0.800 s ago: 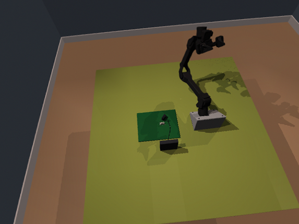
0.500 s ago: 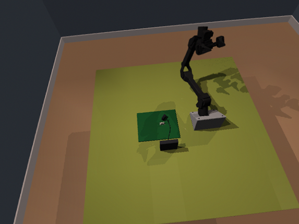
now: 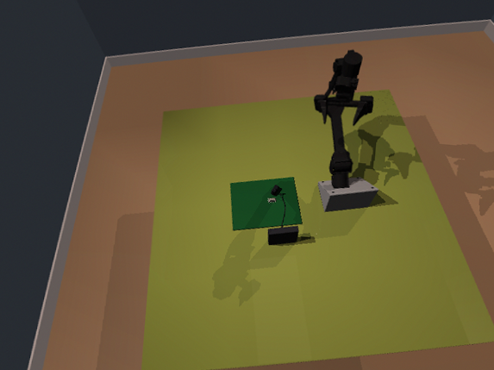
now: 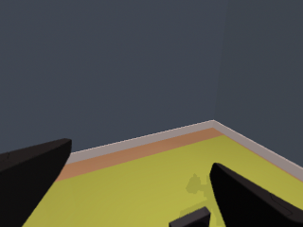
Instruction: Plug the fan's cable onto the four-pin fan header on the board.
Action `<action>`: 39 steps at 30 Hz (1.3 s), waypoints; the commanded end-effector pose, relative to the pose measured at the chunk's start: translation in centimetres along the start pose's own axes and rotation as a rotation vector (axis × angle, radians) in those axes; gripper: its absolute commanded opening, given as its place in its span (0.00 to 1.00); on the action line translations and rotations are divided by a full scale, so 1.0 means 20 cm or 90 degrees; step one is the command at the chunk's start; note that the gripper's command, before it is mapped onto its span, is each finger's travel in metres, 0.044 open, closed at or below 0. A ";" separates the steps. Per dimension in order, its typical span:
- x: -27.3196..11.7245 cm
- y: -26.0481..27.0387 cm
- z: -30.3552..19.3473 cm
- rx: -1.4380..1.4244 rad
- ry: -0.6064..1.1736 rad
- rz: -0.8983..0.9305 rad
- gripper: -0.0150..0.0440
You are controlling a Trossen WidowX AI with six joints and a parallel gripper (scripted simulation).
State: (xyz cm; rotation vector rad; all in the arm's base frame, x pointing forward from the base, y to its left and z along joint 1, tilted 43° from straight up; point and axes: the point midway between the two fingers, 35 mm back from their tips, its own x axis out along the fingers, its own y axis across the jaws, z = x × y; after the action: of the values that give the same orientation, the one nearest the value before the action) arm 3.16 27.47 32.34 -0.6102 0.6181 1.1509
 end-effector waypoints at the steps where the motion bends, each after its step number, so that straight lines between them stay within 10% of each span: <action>1: 0.19 -0.16 -0.06 0.005 0.090 -0.091 1.00; 11: 0.60 -0.79 -0.50 0.015 0.473 -0.297 1.00; 25: 0.57 -1.35 -1.36 0.057 1.004 -0.245 1.00; 39: 0.60 -1.43 -1.66 0.058 1.032 -0.231 1.00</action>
State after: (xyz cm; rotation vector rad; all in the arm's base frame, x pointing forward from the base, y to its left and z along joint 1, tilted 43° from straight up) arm 29.27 4.92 6.30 -1.4675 1.7722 0.0544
